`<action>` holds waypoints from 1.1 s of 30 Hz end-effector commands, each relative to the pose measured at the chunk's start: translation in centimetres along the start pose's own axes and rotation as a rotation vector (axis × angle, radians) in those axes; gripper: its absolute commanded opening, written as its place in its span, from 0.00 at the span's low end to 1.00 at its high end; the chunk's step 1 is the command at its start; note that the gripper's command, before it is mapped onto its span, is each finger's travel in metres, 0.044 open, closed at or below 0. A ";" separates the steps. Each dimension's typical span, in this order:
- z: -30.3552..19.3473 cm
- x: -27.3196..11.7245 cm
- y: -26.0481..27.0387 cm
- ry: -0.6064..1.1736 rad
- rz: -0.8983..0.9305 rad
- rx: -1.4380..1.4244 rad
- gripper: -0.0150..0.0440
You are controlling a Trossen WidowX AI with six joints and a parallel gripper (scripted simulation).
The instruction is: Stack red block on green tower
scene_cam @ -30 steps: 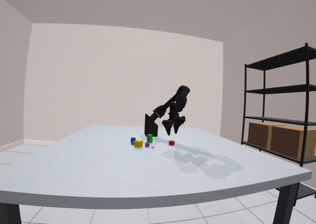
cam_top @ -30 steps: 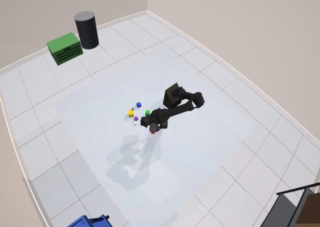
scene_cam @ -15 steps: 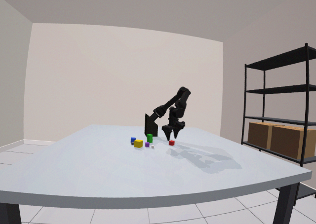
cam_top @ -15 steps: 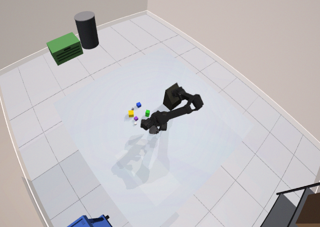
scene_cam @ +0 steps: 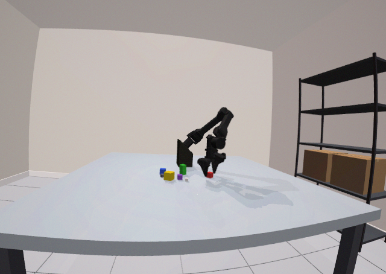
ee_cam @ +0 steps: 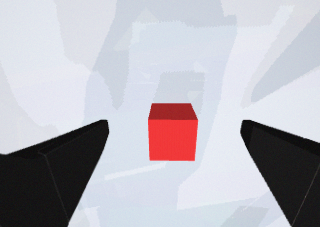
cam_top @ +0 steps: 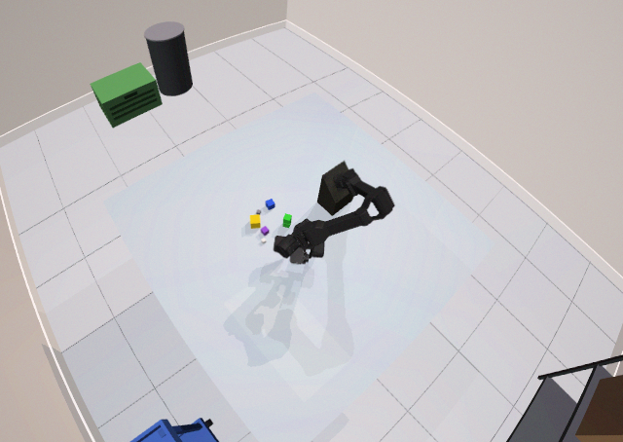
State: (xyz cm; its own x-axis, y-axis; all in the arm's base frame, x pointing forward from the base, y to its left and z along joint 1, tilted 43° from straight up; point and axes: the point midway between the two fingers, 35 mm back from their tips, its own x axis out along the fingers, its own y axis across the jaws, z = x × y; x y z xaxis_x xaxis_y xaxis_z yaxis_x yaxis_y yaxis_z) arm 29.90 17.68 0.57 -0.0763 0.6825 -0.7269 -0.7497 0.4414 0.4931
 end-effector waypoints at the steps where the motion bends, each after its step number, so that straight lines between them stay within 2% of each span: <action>1: -0.3 0.7 0.1 0.007 0.005 0.007 1.00; 16: -0.3 0.7 0.1 0.007 0.005 0.007 1.00; 28: -0.3 0.7 0.1 0.007 0.005 0.007 0.47; 33: -0.3 0.7 0.1 0.007 0.005 0.007 0.41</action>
State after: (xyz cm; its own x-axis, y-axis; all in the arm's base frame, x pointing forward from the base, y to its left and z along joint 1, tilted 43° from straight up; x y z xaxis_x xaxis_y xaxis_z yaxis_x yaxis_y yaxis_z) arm 29.56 18.03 0.04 -0.0849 0.6817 -0.7267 -0.7466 0.4395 0.4995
